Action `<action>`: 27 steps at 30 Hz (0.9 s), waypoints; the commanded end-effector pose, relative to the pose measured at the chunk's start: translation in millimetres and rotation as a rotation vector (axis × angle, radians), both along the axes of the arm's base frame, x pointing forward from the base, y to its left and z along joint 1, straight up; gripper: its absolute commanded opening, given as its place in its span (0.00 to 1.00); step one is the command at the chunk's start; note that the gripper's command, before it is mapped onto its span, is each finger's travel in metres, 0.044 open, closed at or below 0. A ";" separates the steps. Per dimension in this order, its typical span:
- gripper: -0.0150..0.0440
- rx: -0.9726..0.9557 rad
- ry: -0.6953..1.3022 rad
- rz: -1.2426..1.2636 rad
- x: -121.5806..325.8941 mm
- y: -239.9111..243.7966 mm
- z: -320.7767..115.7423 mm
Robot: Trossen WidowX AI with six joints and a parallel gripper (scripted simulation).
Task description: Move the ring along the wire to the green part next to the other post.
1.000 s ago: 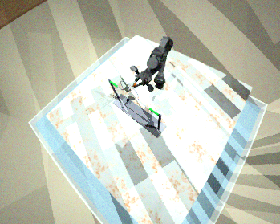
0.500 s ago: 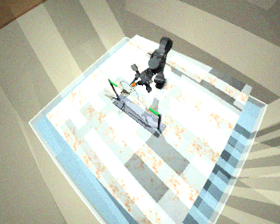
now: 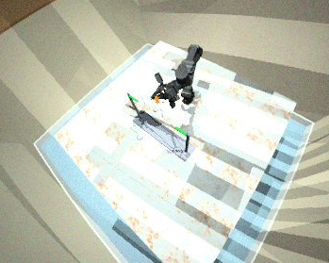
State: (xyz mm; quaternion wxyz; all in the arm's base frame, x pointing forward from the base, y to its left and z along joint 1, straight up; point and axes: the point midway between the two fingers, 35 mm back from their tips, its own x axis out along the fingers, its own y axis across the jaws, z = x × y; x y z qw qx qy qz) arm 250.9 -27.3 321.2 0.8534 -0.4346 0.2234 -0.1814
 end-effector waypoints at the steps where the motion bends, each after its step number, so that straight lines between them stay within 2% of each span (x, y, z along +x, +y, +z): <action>1: 0.00 -0.079 -0.001 -0.007 -1.1 -3.4 2.8; 27: 0.00 -0.500 0.000 -0.010 -1.6 -11.6 22.7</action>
